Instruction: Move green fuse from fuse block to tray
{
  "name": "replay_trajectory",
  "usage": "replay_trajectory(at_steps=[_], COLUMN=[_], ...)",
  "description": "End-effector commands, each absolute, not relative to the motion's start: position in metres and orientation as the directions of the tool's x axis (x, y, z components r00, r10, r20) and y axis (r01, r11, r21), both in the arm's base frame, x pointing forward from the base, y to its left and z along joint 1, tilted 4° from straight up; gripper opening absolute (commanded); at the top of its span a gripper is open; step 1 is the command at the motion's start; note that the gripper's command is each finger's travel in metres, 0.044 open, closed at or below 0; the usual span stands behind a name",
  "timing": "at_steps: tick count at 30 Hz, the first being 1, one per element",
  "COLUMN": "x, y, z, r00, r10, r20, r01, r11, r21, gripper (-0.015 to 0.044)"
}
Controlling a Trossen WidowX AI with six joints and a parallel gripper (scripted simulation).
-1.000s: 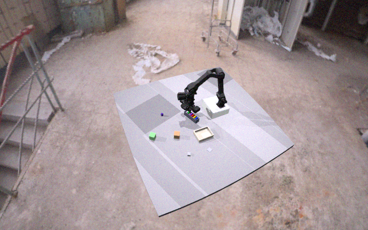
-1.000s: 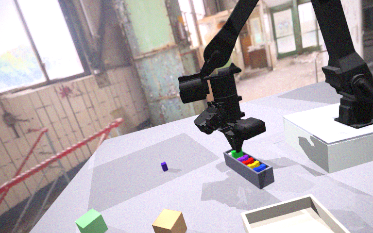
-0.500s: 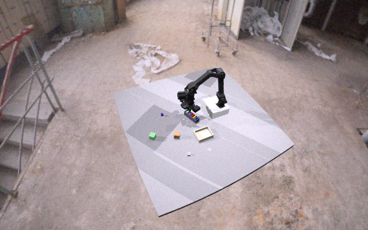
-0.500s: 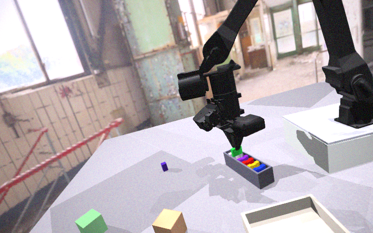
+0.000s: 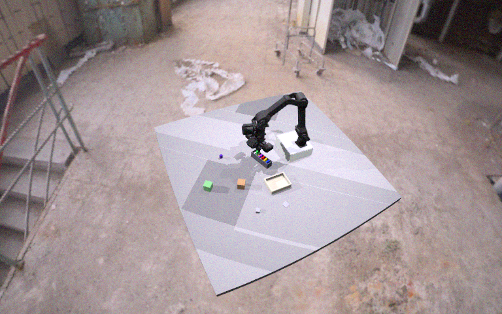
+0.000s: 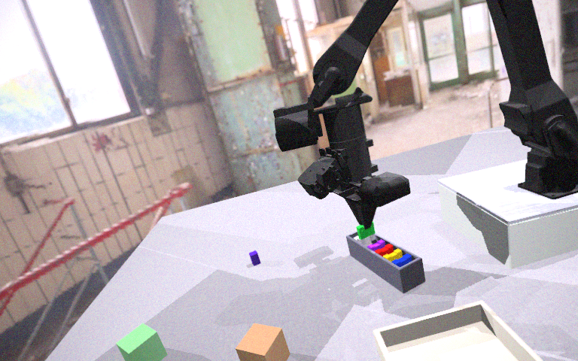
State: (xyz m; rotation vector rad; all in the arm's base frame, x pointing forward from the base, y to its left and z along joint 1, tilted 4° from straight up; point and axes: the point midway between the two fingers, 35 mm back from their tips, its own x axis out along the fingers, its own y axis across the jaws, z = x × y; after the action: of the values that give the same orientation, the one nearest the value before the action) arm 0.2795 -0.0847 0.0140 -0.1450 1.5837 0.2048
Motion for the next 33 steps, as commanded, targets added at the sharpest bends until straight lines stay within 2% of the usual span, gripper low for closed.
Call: replay_trajectory(at_steps=[1,33], x=[0.280,0.281], y=[-0.084,-0.084], z=[0.016,0.046], r00=[-0.022,-0.021], r10=[0.039,0.040], r20=[-0.999,-0.999], r01=[-0.222,-0.221], r11=[0.974,0.974], r21=[0.043,0.044], gripper=[0.0000,0.0000])
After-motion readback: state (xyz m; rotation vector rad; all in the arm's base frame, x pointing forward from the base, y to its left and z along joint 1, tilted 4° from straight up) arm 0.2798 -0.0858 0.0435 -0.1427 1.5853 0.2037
